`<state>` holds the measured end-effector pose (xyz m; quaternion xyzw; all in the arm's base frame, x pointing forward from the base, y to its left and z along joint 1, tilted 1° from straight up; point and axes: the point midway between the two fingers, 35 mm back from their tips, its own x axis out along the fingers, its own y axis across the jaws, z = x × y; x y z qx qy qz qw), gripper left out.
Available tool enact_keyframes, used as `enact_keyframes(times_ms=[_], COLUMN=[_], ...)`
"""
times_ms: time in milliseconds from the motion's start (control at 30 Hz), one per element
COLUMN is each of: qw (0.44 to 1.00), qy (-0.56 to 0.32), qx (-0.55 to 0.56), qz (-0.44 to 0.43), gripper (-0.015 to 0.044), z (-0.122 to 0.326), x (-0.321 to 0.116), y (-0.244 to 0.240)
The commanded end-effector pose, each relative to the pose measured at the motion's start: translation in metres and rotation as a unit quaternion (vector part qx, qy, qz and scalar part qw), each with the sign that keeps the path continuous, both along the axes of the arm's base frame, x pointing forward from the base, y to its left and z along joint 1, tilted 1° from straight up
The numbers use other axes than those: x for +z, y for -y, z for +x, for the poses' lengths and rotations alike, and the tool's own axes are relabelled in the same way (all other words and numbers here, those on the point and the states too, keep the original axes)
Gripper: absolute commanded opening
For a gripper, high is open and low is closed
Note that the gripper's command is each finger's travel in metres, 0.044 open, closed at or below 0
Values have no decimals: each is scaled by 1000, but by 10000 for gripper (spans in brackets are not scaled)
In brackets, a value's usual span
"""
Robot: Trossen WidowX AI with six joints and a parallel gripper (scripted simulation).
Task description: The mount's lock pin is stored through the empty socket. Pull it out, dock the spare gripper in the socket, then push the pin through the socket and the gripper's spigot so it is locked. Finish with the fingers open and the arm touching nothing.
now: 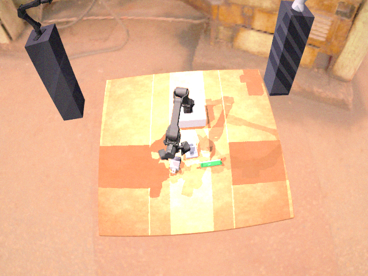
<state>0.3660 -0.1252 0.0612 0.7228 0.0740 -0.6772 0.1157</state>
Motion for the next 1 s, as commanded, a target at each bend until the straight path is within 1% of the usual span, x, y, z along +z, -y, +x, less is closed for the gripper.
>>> enact_keyframes(times_ms=[0,133,233,300,467,667,900,967], qw=[961,888,810,762,655,506,315,282], qy=[30,40,40,39,27,3,-39,-48], qx=[269,449,571,628,730,828,904,913], qz=[-46,-91,-129,-152,-193,-242,-286,-291], gripper=[440,440,440,440,440,440,440,440], z=[2,3,4,4,4,3,2,2], x=[5,8,10,11,14,18,22,22], y=[0,0,0,0,0,-1,-1,-2])
